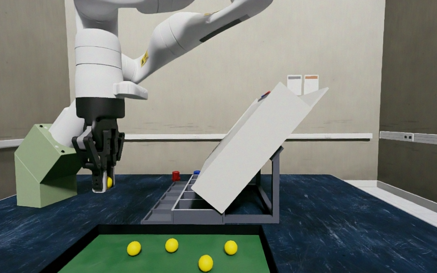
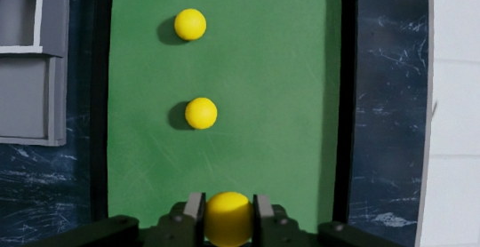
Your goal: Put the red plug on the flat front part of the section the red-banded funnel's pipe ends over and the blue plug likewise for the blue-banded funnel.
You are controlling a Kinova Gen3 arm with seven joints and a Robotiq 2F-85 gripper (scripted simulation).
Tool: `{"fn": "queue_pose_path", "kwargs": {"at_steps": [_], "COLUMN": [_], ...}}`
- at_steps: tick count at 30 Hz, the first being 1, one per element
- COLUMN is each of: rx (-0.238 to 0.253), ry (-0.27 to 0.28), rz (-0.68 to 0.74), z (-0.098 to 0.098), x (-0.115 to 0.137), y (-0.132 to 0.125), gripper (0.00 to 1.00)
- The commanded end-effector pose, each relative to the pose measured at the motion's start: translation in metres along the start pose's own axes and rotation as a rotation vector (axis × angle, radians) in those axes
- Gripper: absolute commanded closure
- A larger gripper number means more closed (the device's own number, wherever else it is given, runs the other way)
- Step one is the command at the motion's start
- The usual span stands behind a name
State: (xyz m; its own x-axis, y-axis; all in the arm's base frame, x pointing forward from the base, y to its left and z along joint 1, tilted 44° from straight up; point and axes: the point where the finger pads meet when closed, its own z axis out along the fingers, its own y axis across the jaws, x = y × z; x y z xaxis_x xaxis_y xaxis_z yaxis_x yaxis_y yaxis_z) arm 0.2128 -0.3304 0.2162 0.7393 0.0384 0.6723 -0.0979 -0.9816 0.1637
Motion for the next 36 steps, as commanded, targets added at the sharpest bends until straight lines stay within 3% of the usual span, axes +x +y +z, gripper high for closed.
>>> {"fn": "queue_pose_path", "kwargs": {"at_steps": [1, 14, 15, 18, 22, 36], "rx": [-0.002, -0.002, -0.002, -0.002, -0.002, -0.004], "ry": [0.003, 0.003, 0.003, 0.003, 0.003, 0.001], "rz": [-0.002, -0.002, -0.002, -0.002, -0.002, -0.003], "z": [-0.001, -0.001, -0.026, -0.028, -0.04, -0.042], "x": [0.002, 0.002, 0.067, 0.074, 0.106, 0.11], "y": [0.001, 0.001, 0.0, 0.0, 0.0, 0.0], "gripper": [1.0, 1.0, 1.0, 1.0, 1.0, 1.0]}}
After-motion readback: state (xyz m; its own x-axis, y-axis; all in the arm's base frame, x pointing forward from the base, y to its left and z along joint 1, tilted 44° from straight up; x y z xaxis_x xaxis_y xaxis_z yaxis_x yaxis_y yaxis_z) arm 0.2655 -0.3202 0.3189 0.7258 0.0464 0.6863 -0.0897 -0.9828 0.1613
